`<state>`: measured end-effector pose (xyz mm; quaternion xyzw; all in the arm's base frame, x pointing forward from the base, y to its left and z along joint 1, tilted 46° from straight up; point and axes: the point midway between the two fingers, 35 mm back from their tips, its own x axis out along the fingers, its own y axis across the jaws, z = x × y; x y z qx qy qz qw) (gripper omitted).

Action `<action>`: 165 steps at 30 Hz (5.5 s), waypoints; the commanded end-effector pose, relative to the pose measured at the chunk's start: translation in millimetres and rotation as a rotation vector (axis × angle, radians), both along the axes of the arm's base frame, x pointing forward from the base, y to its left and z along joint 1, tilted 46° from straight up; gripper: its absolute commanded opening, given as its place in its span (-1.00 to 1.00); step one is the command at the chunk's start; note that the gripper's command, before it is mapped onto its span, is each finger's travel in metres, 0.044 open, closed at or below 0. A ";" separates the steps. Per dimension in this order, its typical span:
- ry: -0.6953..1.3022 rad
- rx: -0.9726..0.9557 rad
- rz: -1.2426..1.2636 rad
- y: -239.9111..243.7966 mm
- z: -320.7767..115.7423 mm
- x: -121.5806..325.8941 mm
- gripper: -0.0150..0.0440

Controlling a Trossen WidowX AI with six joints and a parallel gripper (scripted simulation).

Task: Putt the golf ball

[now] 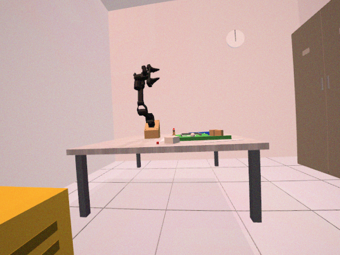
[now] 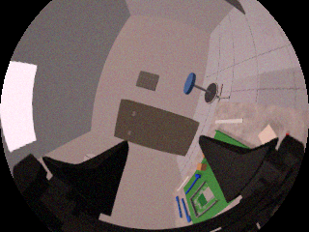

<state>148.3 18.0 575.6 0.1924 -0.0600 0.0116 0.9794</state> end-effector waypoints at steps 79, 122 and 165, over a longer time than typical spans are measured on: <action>1.479 -2.025 1.270 127.1 -724.7 73.4 1.00; 1.482 -2.029 1.266 76.3 -773.9 83.9 1.00; 1.472 -2.030 1.263 145.6 -707.5 83.0 -0.49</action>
